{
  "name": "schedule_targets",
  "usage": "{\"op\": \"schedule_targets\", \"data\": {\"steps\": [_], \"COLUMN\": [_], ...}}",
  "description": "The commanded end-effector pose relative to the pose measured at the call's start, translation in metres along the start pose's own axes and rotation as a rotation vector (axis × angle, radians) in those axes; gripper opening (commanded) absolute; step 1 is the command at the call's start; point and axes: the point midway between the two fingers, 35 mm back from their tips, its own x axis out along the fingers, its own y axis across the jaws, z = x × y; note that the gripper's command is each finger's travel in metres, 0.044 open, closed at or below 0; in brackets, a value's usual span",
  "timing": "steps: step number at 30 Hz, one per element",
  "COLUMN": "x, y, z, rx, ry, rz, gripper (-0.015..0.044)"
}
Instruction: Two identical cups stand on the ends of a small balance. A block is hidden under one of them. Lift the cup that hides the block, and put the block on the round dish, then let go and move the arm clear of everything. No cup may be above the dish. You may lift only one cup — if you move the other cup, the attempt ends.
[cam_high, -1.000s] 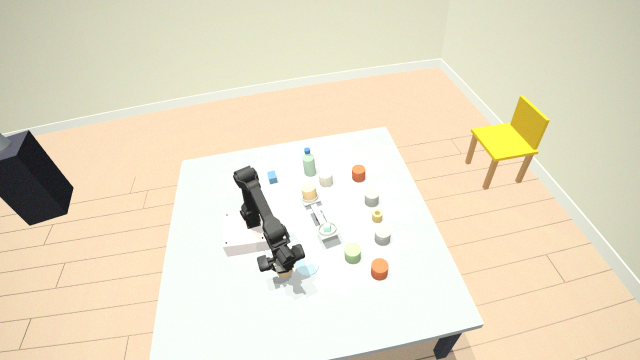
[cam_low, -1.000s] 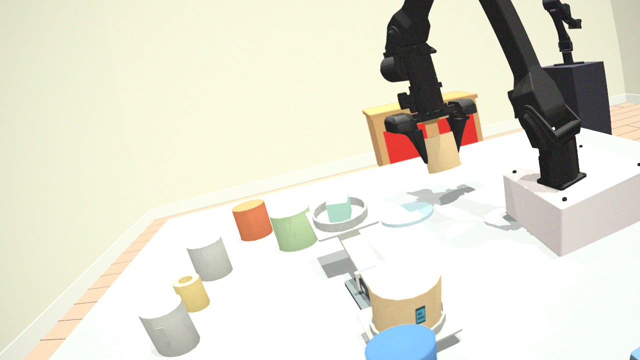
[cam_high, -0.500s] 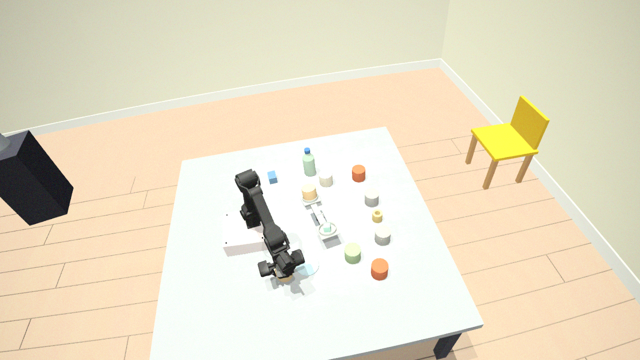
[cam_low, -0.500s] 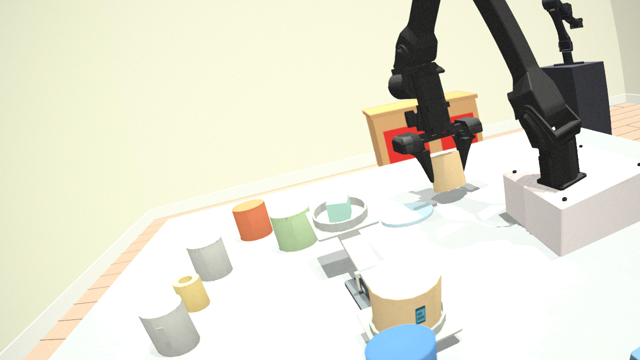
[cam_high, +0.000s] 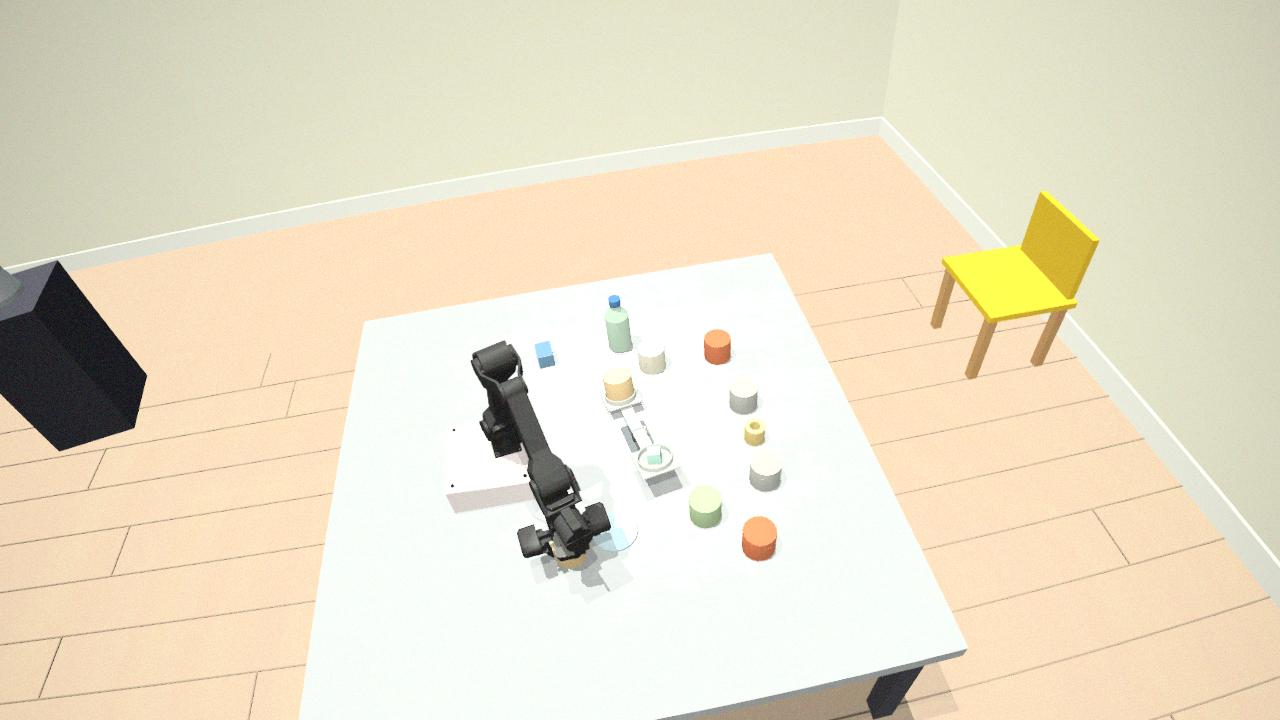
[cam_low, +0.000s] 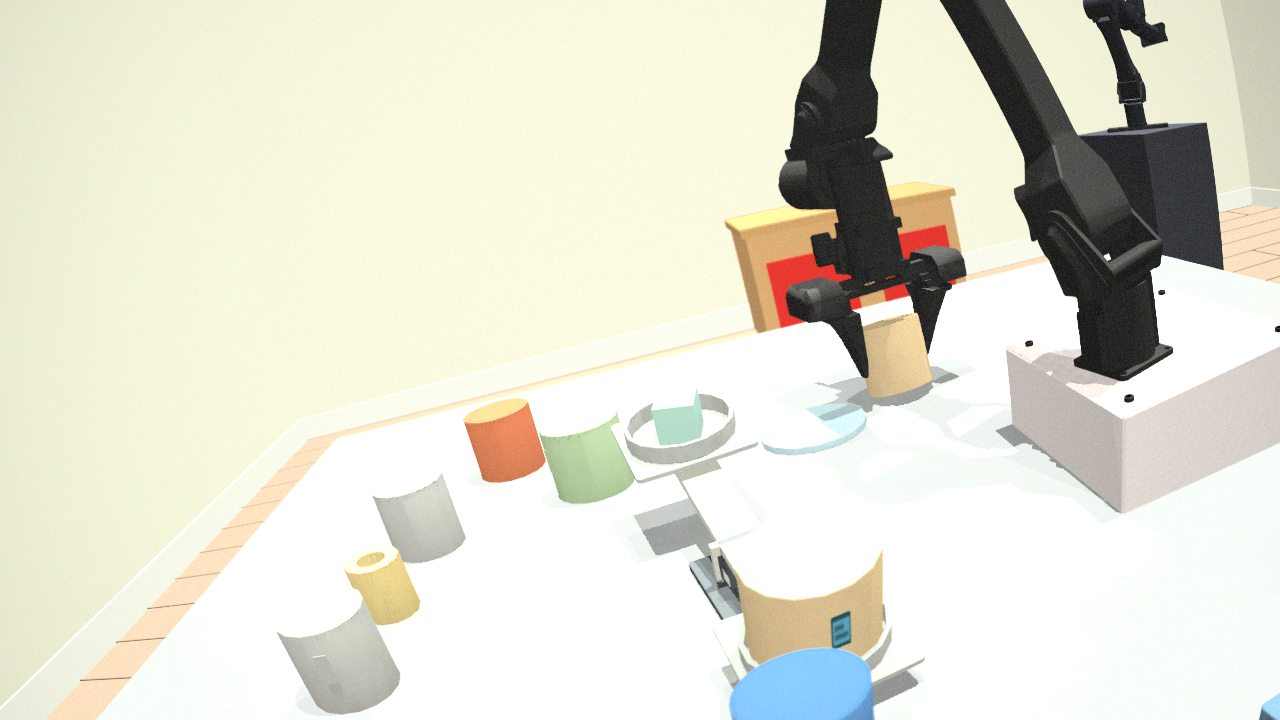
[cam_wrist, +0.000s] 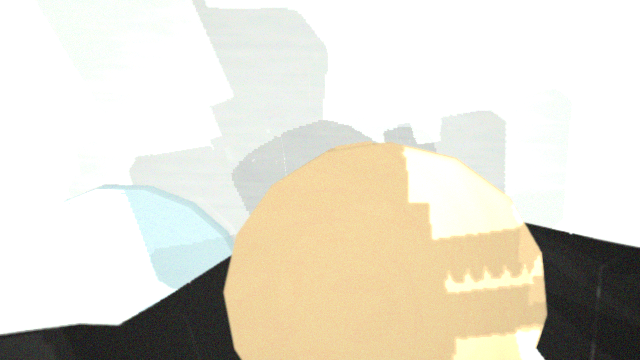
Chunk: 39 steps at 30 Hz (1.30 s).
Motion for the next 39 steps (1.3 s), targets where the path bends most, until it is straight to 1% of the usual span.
{"op": "schedule_targets", "data": {"steps": [1,11,13,15,16,21,28,32,39], "x": [-0.001,-0.001,-0.012,-0.042,-0.051,-0.054,-0.066,-0.069,-0.073], "y": [0.0,0.0,0.0,0.001,0.001,0.0,0.02,0.03,0.052], "z": [0.0,0.0,0.001,0.001,0.0,0.0,0.007,0.007,0.003], "rx": [0.0,0.0,-0.001,-0.002,-0.002,-0.002,-0.012,-0.085,-0.328], "ry": [-0.002,-0.002,-0.001,-0.001,-0.001,0.0,-0.061,-0.069,-0.064], "rz": [0.0,0.0,0.001,0.004,0.004,0.004,0.021,0.024,0.02], "gripper": [0.0131,0.0394,0.044,0.044,0.044,0.044,0.026,0.026,0.026]}}
